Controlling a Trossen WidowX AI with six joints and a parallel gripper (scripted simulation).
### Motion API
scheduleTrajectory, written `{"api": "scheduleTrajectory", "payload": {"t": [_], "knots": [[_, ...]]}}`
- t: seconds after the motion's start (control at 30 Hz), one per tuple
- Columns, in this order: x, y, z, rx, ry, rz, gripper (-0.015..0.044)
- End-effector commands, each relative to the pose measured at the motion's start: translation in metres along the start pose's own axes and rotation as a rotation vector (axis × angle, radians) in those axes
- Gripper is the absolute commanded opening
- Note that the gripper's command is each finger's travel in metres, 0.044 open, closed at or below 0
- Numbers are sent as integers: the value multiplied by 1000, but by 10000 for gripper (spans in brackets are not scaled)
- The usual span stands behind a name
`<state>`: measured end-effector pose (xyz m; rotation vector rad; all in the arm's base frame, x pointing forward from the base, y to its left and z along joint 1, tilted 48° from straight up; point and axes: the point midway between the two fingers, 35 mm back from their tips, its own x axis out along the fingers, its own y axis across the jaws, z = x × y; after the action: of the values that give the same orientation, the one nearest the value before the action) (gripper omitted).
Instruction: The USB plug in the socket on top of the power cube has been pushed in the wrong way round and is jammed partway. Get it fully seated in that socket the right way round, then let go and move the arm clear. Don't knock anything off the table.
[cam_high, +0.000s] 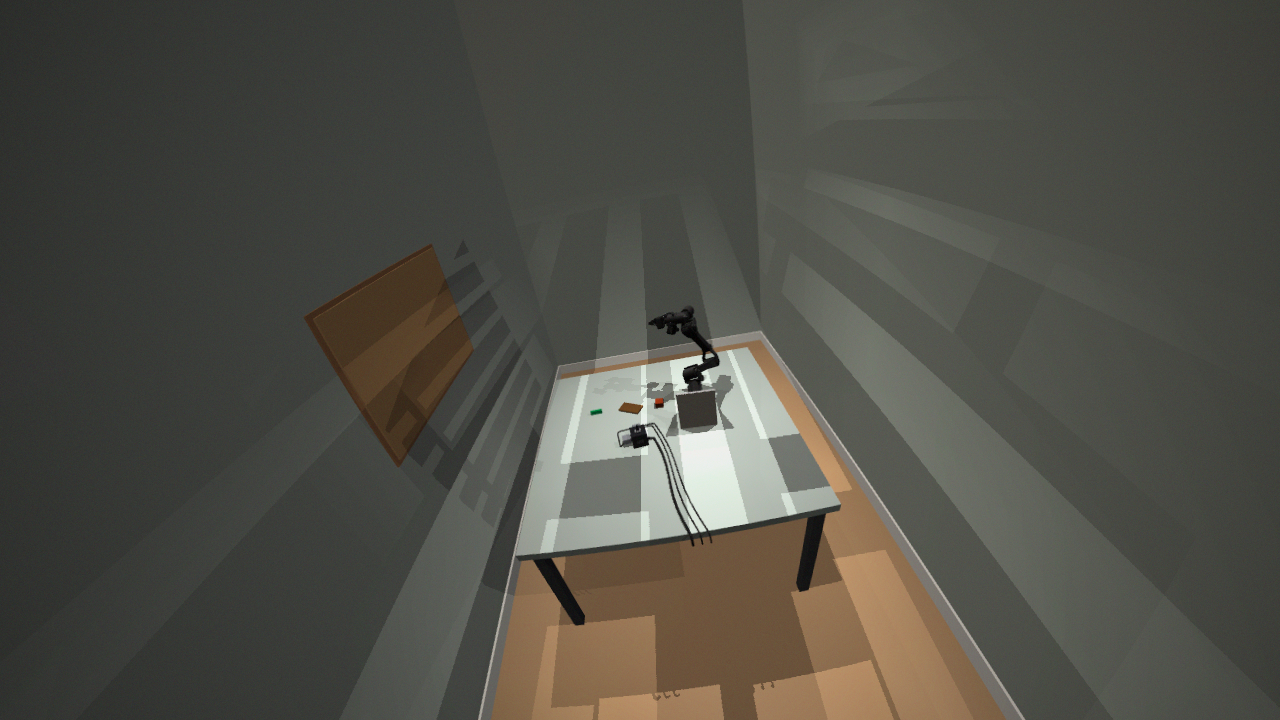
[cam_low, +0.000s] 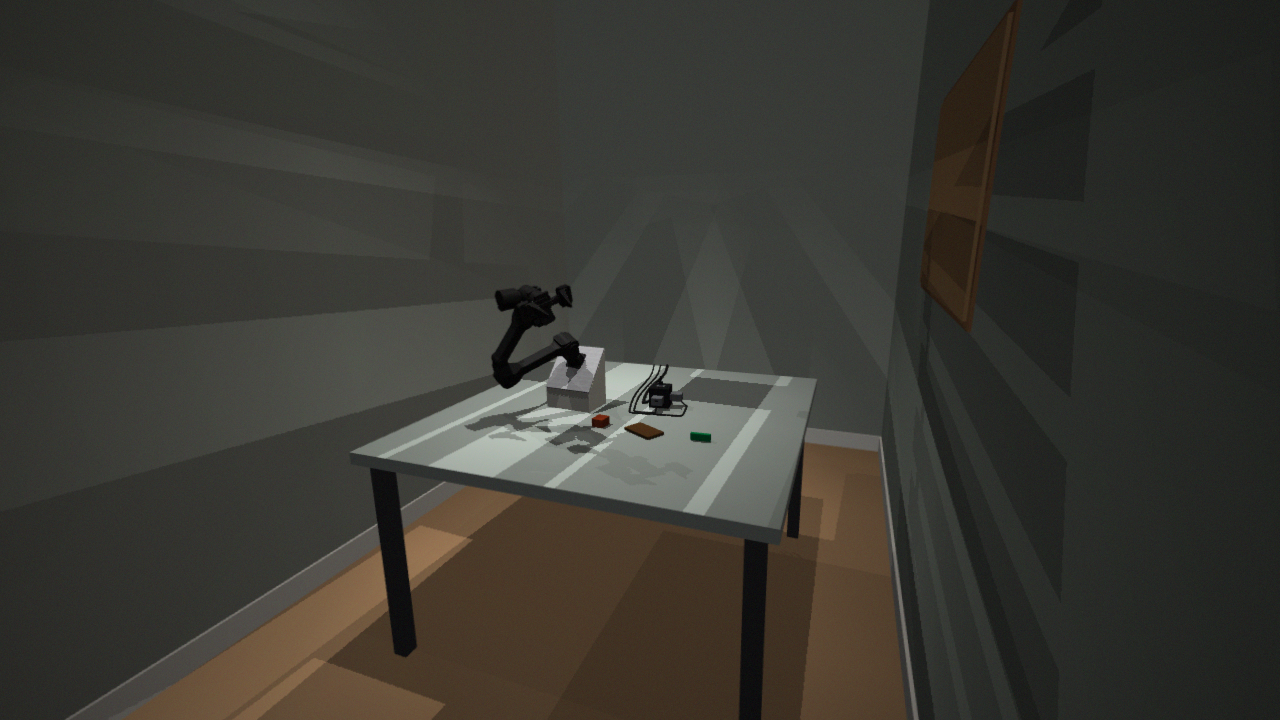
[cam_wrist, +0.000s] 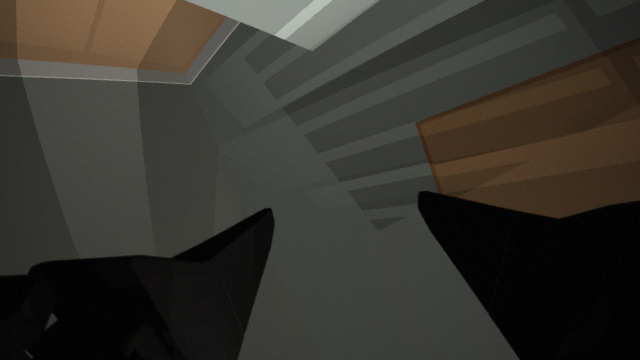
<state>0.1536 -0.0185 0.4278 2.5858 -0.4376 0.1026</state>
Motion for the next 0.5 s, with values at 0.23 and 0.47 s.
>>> {"api": "scheduleTrajectory", "payload": {"t": [0.23, 0.47], "knots": [[17, -99, -40, -807, 84, -84, 440], [35, -204, -35, -1608, 187, -225, 440]]}}
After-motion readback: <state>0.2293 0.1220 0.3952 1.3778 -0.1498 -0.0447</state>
